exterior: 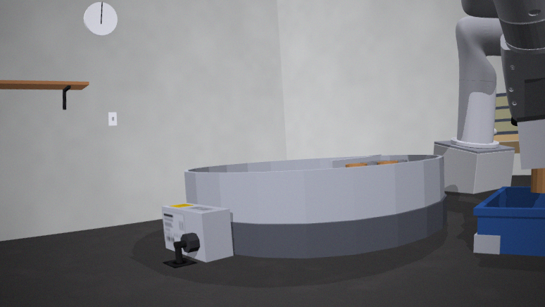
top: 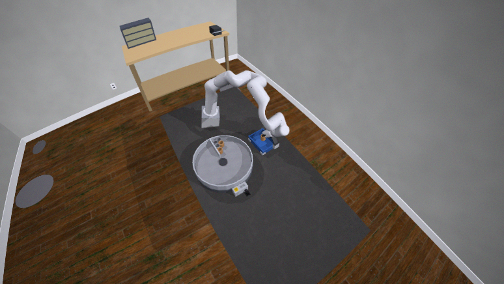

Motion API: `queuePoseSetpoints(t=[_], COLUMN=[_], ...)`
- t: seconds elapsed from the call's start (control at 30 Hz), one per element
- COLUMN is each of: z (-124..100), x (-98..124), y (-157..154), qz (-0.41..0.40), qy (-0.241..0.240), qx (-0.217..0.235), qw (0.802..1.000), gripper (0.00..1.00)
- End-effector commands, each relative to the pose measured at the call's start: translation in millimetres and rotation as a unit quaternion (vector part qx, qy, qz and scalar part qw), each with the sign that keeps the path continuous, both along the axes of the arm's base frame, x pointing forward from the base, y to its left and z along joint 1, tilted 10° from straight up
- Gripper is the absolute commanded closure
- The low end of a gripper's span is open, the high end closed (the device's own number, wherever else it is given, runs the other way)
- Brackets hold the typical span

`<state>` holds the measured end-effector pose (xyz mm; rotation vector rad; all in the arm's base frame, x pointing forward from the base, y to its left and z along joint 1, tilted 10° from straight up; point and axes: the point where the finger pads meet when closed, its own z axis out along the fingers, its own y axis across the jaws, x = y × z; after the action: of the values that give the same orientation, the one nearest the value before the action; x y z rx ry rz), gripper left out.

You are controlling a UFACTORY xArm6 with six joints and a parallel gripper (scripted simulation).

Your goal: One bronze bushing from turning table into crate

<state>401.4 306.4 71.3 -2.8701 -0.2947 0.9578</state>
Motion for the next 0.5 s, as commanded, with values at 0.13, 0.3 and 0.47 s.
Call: queuePoseSetpoints(t=[0.13, 0.3, 0.47], z=[-5.6, -13.9, -21.1], x=[1.6, 2.0, 2.3], y=[1.7, 3.1, 4.3], qz=[0.0, 0.0, 0.0], qy=[-0.002, -0.002, -0.002], qx=[0.001, 0.001, 0.001], qw=[1.0, 1.0, 1.0], gripper=[1.0, 1.0, 1.0])
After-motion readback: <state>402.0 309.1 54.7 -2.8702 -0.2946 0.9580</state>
